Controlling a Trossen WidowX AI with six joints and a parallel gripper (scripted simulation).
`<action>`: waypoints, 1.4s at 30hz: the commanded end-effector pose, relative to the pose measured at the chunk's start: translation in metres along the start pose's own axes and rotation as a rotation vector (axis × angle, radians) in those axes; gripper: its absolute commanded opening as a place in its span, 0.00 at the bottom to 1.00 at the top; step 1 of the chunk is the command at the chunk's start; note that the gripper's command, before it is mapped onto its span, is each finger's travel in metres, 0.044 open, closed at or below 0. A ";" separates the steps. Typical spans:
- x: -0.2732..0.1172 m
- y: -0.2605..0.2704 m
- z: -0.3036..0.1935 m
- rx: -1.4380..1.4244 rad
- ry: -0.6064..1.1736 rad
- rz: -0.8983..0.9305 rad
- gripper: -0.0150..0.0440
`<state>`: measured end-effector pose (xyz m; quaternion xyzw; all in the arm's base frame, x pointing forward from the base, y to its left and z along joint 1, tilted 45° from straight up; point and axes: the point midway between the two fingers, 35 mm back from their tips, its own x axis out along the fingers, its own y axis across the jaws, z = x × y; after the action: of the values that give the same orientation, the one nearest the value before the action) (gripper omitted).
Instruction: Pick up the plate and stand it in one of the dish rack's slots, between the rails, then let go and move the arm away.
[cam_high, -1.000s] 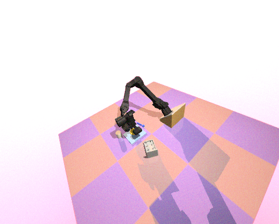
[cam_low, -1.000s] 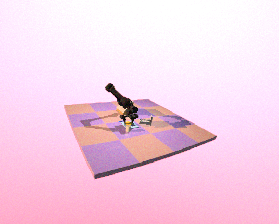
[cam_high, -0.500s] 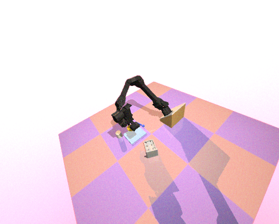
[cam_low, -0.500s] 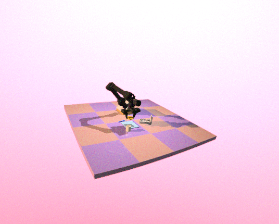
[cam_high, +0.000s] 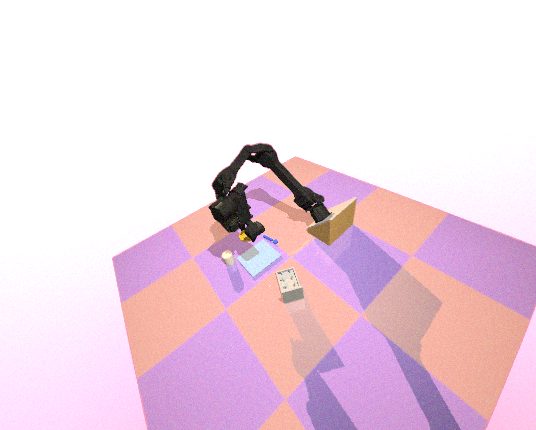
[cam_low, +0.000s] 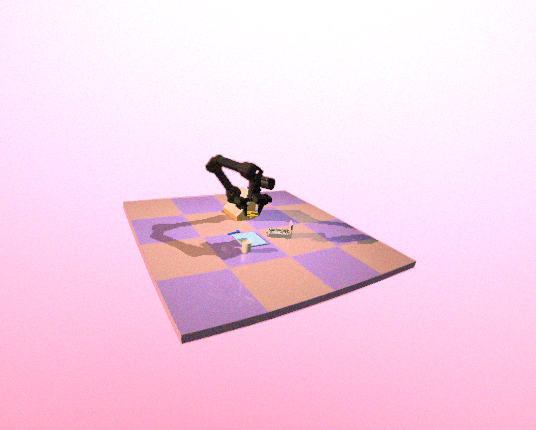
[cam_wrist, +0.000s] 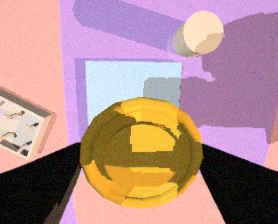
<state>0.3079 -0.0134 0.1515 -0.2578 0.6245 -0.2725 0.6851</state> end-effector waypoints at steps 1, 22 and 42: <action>-0.013 0.001 0.001 0.003 0.001 0.002 0.25; -0.041 0.083 -0.030 0.260 0.024 0.021 0.25; -0.021 0.122 -0.063 0.341 0.146 0.048 0.25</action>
<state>0.2515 0.0937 0.0814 -0.1018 0.5999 -0.3912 0.6904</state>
